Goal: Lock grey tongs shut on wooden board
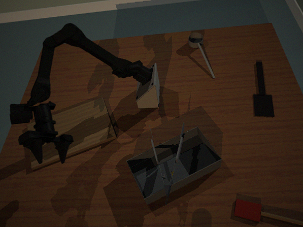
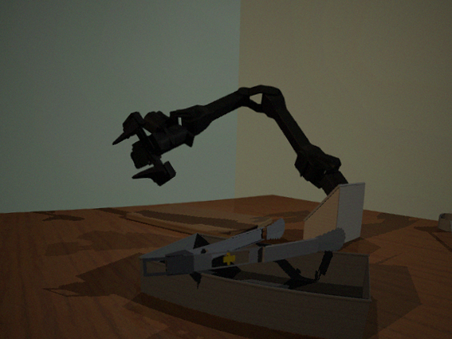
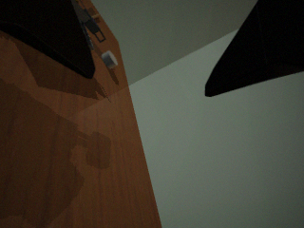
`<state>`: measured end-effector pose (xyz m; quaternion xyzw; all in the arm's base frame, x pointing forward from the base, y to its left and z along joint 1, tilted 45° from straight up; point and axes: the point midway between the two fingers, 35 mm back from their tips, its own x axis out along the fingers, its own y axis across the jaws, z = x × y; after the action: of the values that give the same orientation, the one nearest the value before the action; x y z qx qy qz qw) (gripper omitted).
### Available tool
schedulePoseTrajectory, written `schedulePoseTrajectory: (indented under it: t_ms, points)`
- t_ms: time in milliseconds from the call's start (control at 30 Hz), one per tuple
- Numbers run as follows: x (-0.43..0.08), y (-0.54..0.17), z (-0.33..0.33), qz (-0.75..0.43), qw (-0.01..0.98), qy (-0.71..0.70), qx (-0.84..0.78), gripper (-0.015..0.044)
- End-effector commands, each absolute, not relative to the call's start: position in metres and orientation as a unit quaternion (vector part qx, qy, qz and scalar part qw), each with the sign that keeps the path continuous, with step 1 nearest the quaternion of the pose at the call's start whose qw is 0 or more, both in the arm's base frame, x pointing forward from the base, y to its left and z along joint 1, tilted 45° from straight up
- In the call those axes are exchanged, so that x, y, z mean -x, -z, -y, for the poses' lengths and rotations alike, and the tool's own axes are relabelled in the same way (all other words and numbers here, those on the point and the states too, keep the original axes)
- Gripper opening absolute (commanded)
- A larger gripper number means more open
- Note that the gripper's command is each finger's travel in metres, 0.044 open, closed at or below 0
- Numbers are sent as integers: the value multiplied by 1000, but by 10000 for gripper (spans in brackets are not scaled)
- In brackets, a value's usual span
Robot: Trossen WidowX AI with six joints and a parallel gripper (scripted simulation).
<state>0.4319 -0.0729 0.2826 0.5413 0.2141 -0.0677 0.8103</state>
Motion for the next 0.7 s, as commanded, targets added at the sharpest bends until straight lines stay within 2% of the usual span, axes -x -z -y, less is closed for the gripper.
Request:
schedulePoseTrajectory:
  t_ms: [0,300,500,667]
  points:
    - [-451,-245,40,-285,807,94,-509,440]
    - [-457,-113,-50,-498,793,195,-291,440]
    - [-425,-40,-111,-604,764,226,-20,440]
    - [-390,0,-153,-626,708,217,246,440]
